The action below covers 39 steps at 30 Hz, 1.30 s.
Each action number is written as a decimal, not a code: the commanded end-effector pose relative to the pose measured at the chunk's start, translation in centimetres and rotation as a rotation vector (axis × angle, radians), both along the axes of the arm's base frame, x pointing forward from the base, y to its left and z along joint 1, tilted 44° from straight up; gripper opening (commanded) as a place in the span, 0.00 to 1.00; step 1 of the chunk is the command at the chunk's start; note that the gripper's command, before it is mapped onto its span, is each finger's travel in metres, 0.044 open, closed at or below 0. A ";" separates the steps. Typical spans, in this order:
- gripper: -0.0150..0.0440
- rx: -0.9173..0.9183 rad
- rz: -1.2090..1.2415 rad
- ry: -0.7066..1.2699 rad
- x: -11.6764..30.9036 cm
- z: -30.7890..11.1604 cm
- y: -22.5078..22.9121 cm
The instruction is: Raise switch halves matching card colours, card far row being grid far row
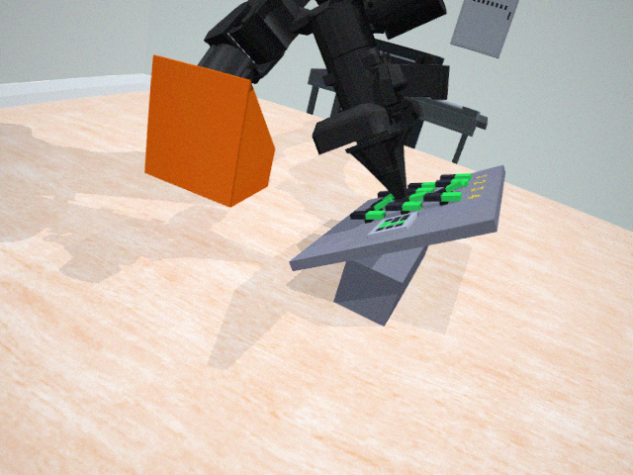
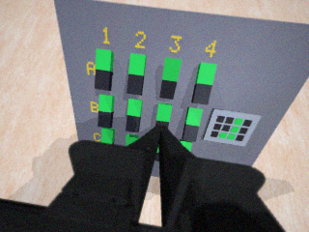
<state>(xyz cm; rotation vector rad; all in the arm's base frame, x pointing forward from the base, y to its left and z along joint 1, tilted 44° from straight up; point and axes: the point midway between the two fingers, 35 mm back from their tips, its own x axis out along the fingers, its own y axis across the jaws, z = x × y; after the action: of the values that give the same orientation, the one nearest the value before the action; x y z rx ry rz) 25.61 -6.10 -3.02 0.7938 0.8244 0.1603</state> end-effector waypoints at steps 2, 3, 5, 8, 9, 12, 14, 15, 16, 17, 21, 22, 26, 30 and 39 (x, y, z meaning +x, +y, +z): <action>0.25 0.001 -0.005 0.004 0.0 -0.1 0.0; 0.25 0.001 -0.005 0.004 0.1 -0.1 0.0; 0.25 0.001 -0.005 0.004 0.1 -0.1 0.0; 0.25 -0.003 0.001 0.005 -0.3 0.2 -0.4; 0.25 -0.006 0.003 0.011 -0.7 0.5 -0.8; 0.25 -0.006 0.009 0.026 -2.6 2.1 -2.2; 0.25 0.000 0.012 0.027 -3.8 3.3 -2.8; 0.25 0.002 0.012 0.026 -4.1 3.7 -2.9; 0.25 0.003 0.012 0.026 -4.2 3.8 -2.9; 0.25 0.003 0.012 0.026 -4.2 3.8 -2.9; 0.25 0.003 0.012 0.026 -4.2 3.8 -2.9; 0.25 0.003 0.012 0.026 -4.2 3.8 -2.9; 0.25 0.003 0.012 0.026 -3.8 5.1 -2.8; 0.25 0.003 0.012 0.026 -3.7 5.7 -2.7; 0.25 0.003 0.012 0.026 -3.7 5.7 -2.7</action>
<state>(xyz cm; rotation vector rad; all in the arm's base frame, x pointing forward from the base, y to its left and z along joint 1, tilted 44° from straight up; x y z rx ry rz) 21.89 -8.81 2.54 0.7873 0.8548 0.1632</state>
